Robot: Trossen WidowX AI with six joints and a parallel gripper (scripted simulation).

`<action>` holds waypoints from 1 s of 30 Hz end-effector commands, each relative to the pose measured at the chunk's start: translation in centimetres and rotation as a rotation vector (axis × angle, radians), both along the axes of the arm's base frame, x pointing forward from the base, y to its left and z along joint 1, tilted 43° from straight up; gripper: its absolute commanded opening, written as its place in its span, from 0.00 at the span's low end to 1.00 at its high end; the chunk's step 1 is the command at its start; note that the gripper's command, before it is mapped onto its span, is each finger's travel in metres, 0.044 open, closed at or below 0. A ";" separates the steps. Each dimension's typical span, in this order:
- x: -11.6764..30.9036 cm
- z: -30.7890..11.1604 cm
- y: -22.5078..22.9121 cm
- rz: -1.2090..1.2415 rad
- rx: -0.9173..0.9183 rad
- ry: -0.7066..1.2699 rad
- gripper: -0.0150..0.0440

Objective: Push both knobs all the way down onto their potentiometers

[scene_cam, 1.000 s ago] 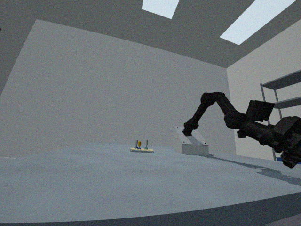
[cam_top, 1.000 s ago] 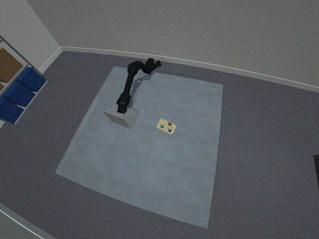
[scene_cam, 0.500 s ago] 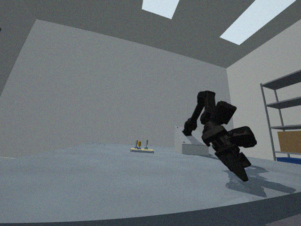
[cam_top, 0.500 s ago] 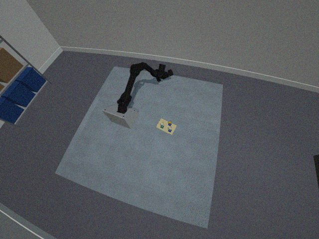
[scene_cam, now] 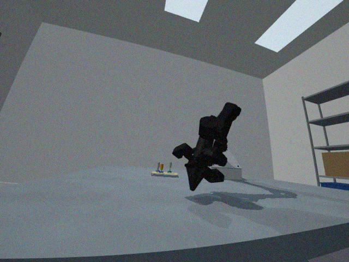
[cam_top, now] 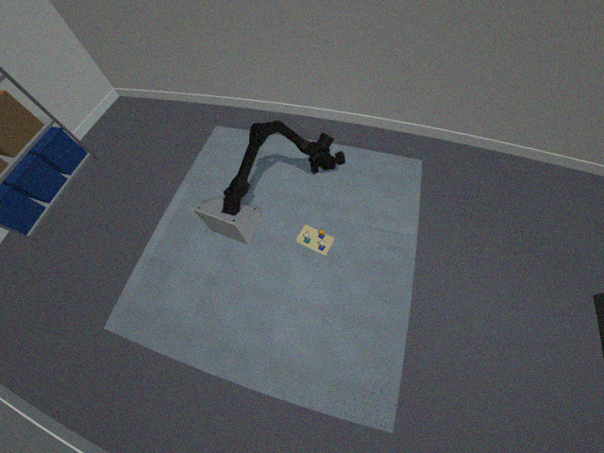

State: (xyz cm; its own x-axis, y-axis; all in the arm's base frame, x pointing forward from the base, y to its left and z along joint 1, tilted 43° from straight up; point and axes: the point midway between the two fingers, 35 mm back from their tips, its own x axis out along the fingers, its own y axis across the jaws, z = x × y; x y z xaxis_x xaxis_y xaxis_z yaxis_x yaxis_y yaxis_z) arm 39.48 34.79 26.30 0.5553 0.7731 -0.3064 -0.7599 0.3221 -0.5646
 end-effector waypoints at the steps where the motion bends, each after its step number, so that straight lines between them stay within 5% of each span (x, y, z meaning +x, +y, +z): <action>1: 1.9 -3.8 -3.4 -0.046 -0.072 0.101 0.25; 15: 4.8 -12.8 -16.6 -0.208 -0.188 0.457 0.25; 30: 1.6 -19.7 -30.3 -0.372 -0.122 0.901 0.25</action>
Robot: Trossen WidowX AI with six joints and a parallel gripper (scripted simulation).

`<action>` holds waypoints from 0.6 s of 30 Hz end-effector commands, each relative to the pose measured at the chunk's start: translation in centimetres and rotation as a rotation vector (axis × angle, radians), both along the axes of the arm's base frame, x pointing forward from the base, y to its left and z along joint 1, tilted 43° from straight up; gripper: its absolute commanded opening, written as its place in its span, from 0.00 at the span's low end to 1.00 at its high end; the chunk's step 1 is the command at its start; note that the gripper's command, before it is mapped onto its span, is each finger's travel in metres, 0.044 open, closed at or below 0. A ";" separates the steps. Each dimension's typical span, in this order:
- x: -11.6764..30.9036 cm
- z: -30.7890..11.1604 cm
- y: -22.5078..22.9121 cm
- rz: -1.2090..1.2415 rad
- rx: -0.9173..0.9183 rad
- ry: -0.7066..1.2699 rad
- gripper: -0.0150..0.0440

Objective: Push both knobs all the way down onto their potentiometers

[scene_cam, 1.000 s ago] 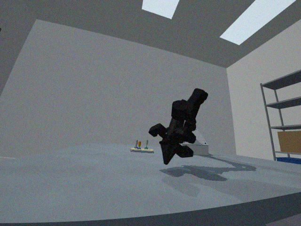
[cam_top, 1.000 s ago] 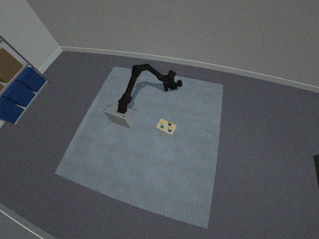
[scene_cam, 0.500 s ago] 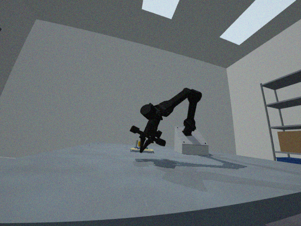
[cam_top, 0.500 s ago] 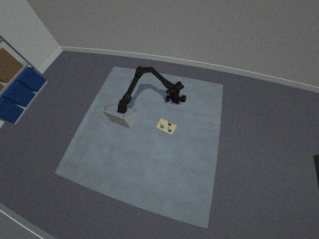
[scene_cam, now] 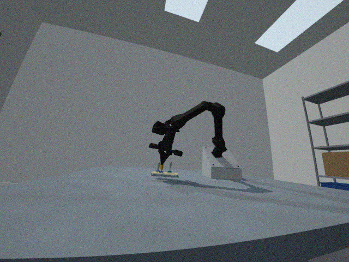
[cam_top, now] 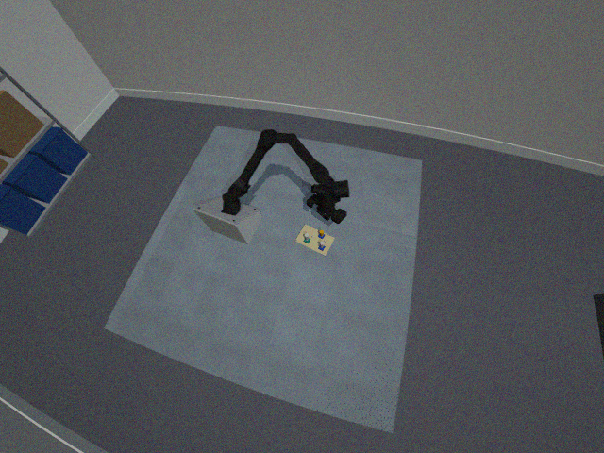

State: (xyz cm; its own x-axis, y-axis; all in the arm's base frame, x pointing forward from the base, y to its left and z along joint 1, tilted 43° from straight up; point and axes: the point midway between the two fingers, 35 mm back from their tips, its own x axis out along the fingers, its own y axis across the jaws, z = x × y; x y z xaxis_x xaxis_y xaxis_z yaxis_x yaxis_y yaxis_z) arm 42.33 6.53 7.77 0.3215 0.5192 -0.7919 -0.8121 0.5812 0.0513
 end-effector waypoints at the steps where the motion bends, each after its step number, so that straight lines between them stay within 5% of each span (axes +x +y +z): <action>1: -1.6 -1.5 -2.8 -0.050 0.039 0.105 0.25; 18: -7.9 -3.8 -11.3 -0.281 0.265 0.415 0.25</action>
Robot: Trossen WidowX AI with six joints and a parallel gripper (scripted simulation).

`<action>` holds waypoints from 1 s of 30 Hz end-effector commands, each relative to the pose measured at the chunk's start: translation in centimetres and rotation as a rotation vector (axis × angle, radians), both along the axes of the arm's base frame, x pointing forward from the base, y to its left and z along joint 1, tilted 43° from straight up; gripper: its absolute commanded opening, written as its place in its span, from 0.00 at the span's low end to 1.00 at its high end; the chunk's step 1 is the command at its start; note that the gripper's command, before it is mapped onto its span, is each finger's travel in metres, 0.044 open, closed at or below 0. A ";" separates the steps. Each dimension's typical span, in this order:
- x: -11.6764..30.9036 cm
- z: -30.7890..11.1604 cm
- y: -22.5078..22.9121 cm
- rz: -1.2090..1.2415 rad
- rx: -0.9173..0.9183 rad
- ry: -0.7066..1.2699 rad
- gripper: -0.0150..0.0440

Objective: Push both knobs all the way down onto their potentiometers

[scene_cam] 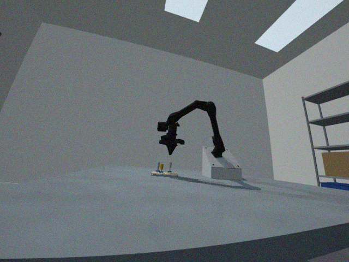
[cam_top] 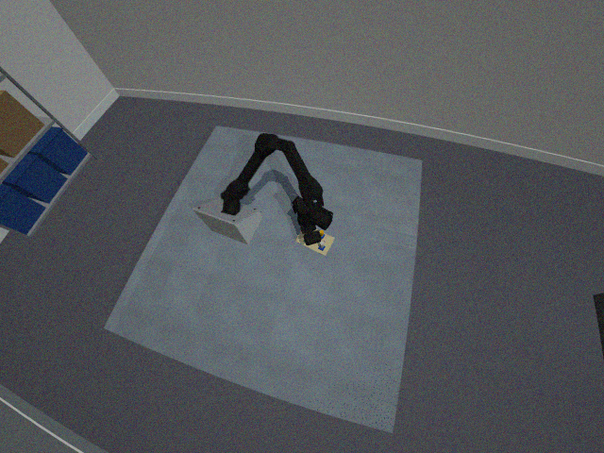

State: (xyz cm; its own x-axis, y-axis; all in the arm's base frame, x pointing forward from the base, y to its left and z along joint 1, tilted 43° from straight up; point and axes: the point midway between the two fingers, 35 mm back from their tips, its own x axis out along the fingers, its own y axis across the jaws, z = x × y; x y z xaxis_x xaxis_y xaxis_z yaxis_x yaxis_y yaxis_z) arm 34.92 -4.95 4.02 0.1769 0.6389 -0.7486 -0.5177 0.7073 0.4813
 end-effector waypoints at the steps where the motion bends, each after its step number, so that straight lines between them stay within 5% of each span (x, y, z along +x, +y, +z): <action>1: -0.5 -0.1 0.2 -0.001 0.024 0.016 0.25; 30: 0.2 -3.1 2.9 -0.001 0.026 0.016 0.25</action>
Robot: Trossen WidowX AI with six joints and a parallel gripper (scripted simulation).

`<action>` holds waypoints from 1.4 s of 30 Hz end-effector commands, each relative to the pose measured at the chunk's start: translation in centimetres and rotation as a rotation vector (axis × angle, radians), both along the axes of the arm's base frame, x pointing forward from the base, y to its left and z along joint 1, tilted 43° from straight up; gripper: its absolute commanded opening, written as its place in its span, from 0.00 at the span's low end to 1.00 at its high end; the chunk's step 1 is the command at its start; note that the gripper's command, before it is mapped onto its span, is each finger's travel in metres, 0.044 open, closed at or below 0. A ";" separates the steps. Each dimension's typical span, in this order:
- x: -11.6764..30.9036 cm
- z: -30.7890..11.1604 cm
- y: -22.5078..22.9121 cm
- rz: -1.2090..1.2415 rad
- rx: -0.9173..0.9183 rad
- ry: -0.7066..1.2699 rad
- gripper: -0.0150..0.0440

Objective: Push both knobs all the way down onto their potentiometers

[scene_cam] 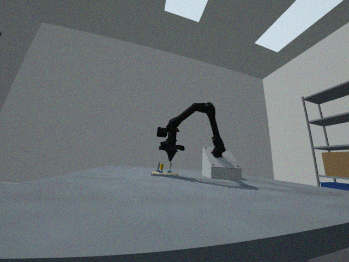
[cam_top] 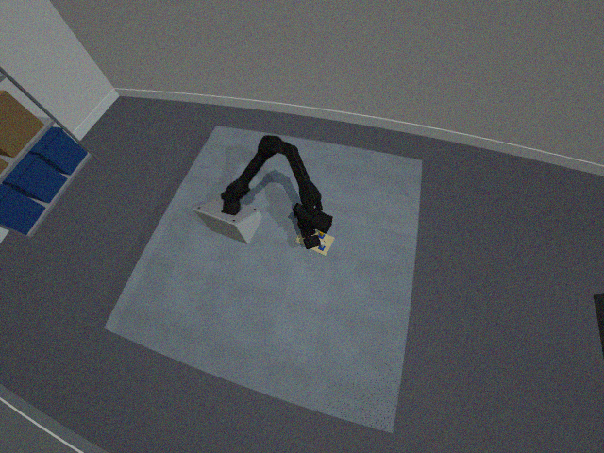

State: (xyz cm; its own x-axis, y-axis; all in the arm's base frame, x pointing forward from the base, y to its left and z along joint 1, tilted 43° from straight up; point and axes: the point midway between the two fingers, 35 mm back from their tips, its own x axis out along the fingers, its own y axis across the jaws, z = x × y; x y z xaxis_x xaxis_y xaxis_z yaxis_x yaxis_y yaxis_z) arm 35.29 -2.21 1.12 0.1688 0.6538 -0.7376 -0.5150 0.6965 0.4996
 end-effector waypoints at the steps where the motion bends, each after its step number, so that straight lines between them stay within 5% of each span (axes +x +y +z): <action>1: -0.2 -0.2 0.2 -0.003 0.006 0.007 0.25; 42: -0.1 -0.5 0.4 -0.003 0.007 0.007 0.25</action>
State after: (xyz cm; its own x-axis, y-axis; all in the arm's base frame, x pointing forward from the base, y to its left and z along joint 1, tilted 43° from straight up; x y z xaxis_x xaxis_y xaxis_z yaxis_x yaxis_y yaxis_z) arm 35.28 -1.83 0.66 0.1676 0.6555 -0.7364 -0.5119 0.6962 0.5032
